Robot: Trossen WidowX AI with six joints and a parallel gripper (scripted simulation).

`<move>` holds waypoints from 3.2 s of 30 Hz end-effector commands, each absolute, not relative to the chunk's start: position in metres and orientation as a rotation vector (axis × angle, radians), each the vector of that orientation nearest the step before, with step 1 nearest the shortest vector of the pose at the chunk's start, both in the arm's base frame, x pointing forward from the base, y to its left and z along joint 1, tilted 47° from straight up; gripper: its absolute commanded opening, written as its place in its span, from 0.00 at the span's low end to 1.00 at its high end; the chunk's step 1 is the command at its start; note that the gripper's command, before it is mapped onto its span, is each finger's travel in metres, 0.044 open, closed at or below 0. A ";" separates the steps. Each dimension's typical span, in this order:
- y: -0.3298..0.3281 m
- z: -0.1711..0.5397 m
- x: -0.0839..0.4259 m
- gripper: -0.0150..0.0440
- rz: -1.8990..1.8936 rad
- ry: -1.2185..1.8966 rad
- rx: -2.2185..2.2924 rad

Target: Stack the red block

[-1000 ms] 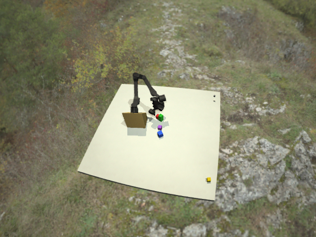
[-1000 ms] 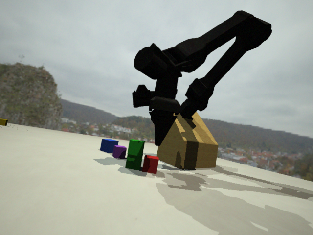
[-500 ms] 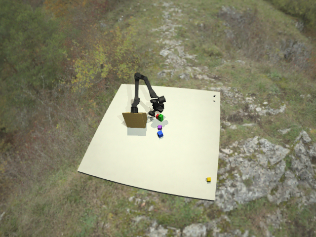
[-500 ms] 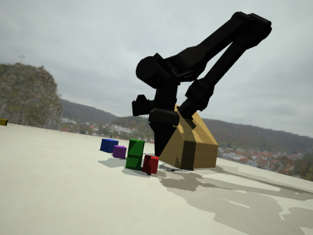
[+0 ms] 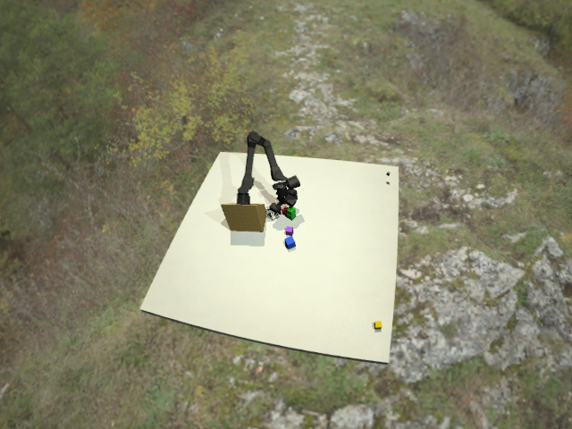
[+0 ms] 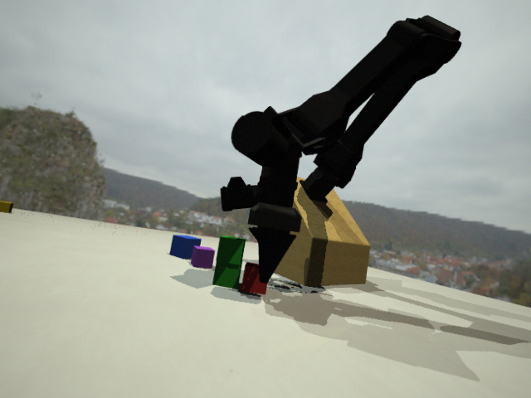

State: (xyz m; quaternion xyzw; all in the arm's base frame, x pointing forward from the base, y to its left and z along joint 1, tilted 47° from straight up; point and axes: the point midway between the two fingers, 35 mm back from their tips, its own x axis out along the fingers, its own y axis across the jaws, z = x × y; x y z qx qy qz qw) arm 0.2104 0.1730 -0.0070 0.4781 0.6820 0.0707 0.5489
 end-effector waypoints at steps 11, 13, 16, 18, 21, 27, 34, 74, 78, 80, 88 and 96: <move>0.184 -0.019 0.208 1.00 0.159 1.621 1.135; 0.184 -0.019 0.208 1.00 0.159 1.621 1.135; 0.184 -0.019 0.208 1.00 0.159 1.621 1.135; 0.184 -0.019 0.208 1.00 0.159 1.621 1.135; 0.184 -0.019 0.208 1.00 0.159 1.621 1.135; 0.183 -0.019 0.208 0.82 0.159 1.621 1.135; 0.183 -0.019 0.208 0.51 0.159 1.621 1.135; 0.106 0.054 0.204 0.25 0.155 1.618 1.129; 0.098 0.062 0.203 0.25 0.156 1.618 1.130; 0.098 0.062 0.203 0.25 0.156 1.618 1.130; 0.095 0.059 0.208 0.25 0.155 1.618 1.130; 0.083 0.049 0.230 0.25 0.154 1.616 1.128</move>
